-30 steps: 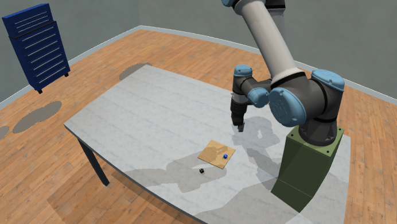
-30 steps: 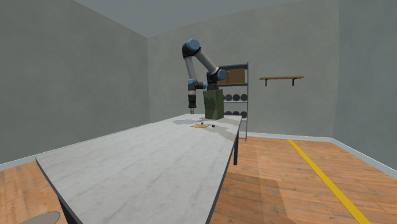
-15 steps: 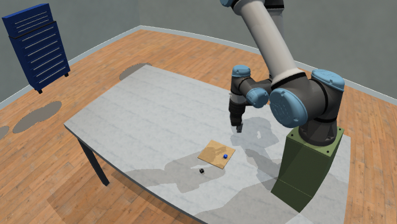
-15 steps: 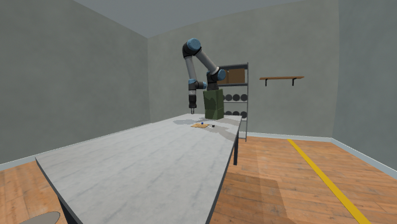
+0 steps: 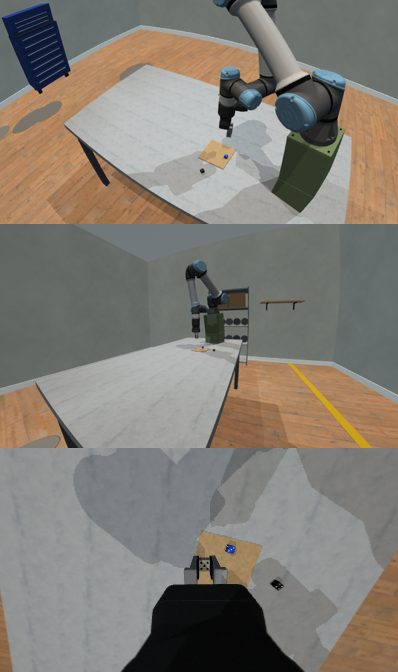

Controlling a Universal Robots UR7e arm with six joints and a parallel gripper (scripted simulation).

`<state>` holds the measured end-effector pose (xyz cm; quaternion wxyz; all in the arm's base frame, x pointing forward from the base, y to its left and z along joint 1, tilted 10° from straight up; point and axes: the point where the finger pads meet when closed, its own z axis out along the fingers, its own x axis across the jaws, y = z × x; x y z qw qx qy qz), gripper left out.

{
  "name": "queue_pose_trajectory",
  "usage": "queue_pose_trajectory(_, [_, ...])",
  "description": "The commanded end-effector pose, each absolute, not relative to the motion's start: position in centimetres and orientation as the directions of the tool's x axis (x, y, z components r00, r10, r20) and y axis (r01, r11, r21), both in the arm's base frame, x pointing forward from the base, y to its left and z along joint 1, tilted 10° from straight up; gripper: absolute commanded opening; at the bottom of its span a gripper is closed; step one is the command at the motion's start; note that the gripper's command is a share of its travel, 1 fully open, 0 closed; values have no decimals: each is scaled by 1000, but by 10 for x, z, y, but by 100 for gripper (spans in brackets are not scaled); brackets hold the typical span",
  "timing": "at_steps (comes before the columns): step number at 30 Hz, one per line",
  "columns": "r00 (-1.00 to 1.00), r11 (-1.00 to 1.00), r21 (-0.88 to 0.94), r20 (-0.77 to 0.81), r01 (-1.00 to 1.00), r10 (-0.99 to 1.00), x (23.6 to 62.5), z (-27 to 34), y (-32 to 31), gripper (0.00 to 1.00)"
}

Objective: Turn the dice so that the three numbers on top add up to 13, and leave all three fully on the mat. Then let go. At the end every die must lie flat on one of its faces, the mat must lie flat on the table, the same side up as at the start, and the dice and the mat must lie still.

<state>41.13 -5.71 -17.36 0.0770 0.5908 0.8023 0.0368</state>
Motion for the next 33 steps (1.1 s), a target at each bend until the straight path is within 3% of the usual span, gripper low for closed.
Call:
queue_pose_trajectory(1, [-179,188,152,-67,970,982,421,-171,-36,34])
queue_pose_trajectory(9, [-37,44,162,-45,986,998,432,-168,-7,34])
queue_pose_trajectory(33, [-12,19,163,-41,986,999,434,-169,-2,34])
